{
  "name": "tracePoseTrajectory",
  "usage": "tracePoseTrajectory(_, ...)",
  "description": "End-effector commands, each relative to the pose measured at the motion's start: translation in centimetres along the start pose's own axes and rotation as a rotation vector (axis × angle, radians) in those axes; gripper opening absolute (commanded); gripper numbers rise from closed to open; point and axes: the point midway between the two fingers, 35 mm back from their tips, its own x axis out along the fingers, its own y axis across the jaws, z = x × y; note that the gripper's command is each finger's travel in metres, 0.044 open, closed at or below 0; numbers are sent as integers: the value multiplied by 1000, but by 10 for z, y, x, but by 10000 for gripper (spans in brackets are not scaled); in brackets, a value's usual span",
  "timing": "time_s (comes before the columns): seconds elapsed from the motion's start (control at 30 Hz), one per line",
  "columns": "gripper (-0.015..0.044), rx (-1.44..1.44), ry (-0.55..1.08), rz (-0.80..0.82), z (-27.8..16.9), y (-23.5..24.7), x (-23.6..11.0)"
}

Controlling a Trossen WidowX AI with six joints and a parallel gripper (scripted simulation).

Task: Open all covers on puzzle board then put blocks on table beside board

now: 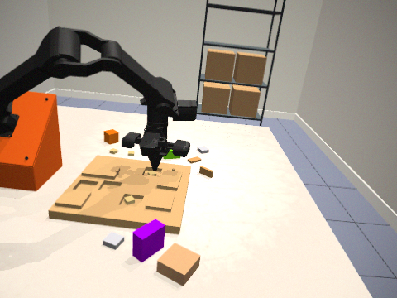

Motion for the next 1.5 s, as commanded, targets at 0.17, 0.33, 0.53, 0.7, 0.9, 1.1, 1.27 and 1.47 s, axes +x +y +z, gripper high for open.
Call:
tracePoseTrajectory(0.17,0,-640,-3,-2,13,-4,-12)
tracePoseTrajectory(0.33,0,-663,-3,-2,13,-4,-12)
tracePoseTrajectory(0.53,0,-663,-3,-2,13,-4,-12)
tracePoseTrajectory(0.7,0,-663,-3,-2,13,-4,-12)
tracePoseTrajectory(0.9,0,-663,-3,-2,13,-4,-12)
tracePoseTrajectory(1.1,0,-663,-3,-2,13,-4,-12)
tracePoseTrajectory(1.27,0,-663,-3,-2,13,-4,-12)
tracePoseTrajectory(1.47,0,-663,-3,-2,13,-4,-12)
